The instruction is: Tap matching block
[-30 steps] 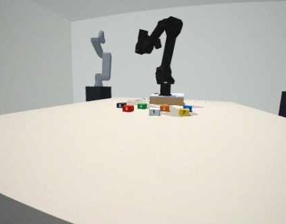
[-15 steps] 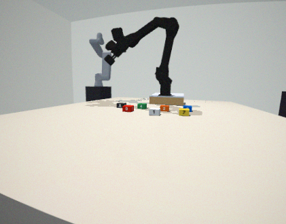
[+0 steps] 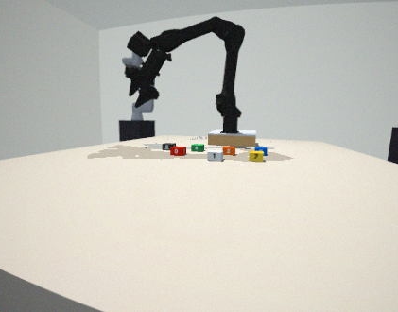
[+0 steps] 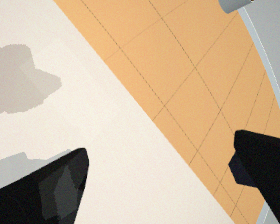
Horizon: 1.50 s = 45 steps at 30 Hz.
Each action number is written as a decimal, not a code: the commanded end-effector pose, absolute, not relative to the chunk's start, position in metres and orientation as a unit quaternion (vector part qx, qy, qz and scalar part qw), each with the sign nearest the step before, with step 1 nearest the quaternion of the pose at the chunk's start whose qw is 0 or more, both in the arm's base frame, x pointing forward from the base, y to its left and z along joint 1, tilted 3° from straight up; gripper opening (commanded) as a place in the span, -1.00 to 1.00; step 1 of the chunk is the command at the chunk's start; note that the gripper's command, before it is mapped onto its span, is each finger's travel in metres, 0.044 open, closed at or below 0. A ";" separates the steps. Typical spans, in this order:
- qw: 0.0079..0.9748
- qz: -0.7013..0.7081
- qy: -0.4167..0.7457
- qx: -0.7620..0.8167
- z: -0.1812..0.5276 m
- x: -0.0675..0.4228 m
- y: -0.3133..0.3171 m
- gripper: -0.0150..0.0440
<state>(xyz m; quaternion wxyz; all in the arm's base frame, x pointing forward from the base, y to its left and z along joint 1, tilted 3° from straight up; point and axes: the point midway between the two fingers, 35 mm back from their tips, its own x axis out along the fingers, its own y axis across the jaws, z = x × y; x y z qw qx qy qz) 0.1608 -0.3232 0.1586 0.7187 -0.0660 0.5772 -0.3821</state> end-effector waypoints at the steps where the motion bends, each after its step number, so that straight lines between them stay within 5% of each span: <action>1: 0.751 -0.231 0.616 -0.063 0.143 0.207 -0.262 0.86; 9: 0.734 0.032 0.677 -0.044 0.132 0.239 -0.132 0.86; 32: 0.733 0.036 0.678 -0.043 0.133 0.240 -0.128 0.86; 39: 0.733 0.038 0.678 -0.041 0.132 0.230 -0.048 0.86; 45: 0.733 0.038 0.678 -0.040 0.131 0.228 -0.041 0.86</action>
